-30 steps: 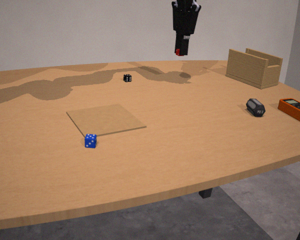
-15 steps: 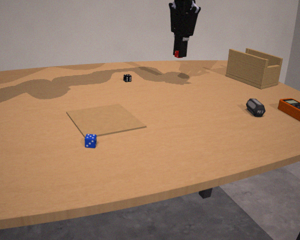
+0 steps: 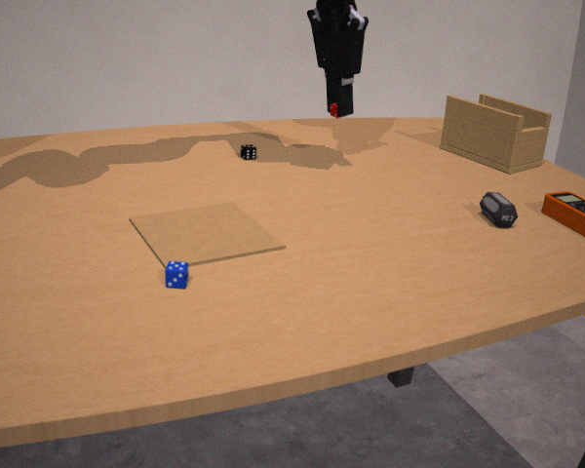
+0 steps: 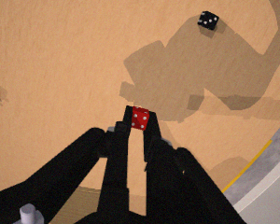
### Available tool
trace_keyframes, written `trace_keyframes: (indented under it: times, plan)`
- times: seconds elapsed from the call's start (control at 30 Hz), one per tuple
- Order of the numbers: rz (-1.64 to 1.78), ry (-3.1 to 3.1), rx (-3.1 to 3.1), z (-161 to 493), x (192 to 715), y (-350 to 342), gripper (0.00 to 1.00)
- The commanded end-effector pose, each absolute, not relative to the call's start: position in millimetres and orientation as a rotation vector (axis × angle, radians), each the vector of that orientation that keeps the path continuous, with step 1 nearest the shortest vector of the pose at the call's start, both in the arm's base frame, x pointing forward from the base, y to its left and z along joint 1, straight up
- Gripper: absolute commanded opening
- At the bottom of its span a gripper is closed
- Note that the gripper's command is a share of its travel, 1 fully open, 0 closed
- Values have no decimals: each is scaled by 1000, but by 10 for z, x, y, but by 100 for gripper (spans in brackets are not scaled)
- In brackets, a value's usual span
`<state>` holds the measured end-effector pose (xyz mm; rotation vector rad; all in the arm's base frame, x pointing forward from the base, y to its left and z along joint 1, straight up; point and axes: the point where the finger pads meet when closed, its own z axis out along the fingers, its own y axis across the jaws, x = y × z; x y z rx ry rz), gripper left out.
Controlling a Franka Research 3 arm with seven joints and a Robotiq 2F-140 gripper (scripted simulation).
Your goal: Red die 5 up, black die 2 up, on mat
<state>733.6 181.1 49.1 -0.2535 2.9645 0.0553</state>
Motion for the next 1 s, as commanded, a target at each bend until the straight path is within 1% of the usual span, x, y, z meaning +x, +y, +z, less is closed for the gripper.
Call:
trace_keyframes:
  times: [0.0,0.97]
  plan:
    - [59,2800,-324,571,7569,1811,18]
    - [98,2436,-285,502,7462,1766,18]
